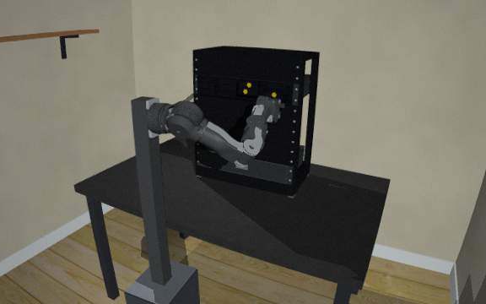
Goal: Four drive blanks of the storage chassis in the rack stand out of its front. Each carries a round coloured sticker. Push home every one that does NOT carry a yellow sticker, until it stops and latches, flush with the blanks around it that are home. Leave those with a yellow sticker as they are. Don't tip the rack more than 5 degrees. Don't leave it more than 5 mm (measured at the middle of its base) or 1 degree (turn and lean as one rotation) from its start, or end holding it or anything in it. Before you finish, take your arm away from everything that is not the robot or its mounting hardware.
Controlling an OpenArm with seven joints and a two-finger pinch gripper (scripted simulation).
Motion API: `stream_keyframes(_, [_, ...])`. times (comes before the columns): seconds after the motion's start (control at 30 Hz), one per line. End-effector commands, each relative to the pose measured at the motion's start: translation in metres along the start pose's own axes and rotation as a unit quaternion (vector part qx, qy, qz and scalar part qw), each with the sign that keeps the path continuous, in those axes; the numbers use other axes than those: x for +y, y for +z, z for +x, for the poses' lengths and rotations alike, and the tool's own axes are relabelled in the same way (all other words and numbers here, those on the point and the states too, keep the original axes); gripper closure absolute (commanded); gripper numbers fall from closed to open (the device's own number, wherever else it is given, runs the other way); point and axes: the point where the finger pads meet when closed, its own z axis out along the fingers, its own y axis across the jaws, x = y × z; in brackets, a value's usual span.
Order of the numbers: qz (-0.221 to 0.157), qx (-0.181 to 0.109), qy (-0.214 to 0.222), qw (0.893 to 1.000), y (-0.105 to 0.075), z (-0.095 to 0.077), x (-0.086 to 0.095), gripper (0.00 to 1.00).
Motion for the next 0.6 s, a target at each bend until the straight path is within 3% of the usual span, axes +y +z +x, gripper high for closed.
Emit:
stream_keyframes(0.0, [0.002,0.01,0.002,1.0,0.0022,0.0062,-0.0024,1.0])
stream_keyframes(0.57, [0.001,0.012,0.002,1.0,-0.0059,0.0076,-0.0017,1.0])
